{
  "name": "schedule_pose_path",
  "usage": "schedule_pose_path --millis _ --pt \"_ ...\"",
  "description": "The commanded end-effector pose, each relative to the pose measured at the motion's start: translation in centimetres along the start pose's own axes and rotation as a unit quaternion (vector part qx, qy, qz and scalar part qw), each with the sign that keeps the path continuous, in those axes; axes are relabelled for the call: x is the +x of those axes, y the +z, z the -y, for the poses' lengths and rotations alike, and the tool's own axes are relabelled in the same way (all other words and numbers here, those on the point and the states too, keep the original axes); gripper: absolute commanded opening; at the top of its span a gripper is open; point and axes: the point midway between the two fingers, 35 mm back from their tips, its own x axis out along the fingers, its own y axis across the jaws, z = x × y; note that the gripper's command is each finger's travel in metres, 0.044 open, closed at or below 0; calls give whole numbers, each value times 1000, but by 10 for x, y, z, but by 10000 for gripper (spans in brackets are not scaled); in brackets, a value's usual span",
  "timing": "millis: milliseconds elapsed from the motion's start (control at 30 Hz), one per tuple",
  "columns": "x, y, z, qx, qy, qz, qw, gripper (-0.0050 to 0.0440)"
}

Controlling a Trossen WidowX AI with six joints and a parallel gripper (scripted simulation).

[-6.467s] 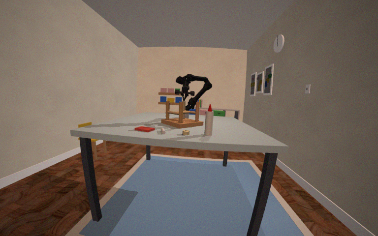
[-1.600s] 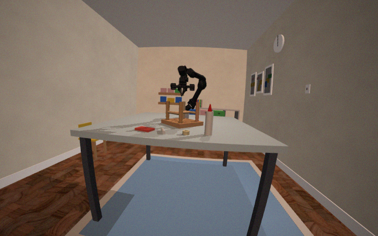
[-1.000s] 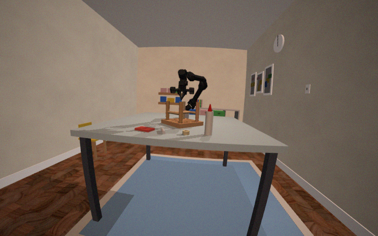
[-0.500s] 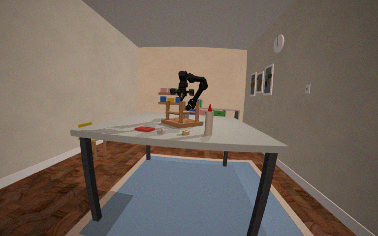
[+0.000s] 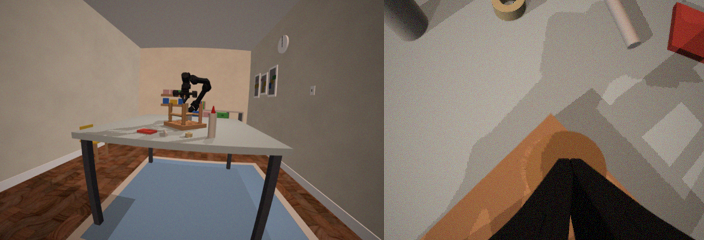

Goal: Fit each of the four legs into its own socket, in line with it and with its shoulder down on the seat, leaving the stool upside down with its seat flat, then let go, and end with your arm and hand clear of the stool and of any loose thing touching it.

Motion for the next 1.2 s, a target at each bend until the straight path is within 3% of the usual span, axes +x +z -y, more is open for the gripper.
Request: schedule_pose_path --millis 0,1167 --pt "5 -4 -1 2 -1 -7 1000 0" --pt "9 -6 -1 2 -1 -7 1000 0"
